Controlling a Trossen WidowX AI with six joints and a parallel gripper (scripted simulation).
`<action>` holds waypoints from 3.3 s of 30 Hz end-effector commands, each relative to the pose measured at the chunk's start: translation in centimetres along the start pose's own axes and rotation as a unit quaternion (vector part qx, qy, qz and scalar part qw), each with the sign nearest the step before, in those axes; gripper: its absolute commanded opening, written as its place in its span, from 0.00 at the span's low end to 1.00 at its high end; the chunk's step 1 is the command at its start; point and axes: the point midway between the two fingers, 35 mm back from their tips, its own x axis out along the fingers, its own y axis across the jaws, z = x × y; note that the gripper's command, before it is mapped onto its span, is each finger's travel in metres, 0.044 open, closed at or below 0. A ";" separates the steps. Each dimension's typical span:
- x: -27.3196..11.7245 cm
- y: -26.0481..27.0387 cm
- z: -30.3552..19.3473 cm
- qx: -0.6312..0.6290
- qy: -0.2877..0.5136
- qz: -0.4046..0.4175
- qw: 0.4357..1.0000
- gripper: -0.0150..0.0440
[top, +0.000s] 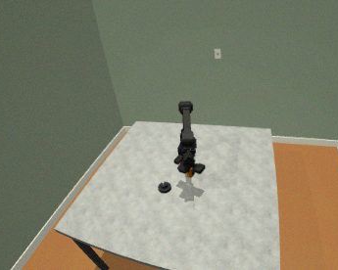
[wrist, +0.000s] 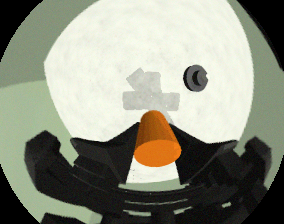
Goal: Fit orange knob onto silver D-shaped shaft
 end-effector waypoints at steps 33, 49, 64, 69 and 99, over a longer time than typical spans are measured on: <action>0.1 -5.8 5.3 0.002 -0.001 -0.002 1.000 0.25; 1.6 -10.1 7.8 -0.001 -0.002 -0.003 1.000 0.25; 3.0 -14.5 9.6 -0.004 -0.003 -0.003 1.000 0.25; 3.0 -14.7 9.6 0.011 -0.003 -0.003 1.000 0.25; 3.0 -14.5 9.6 0.426 -0.004 -0.002 0.905 0.25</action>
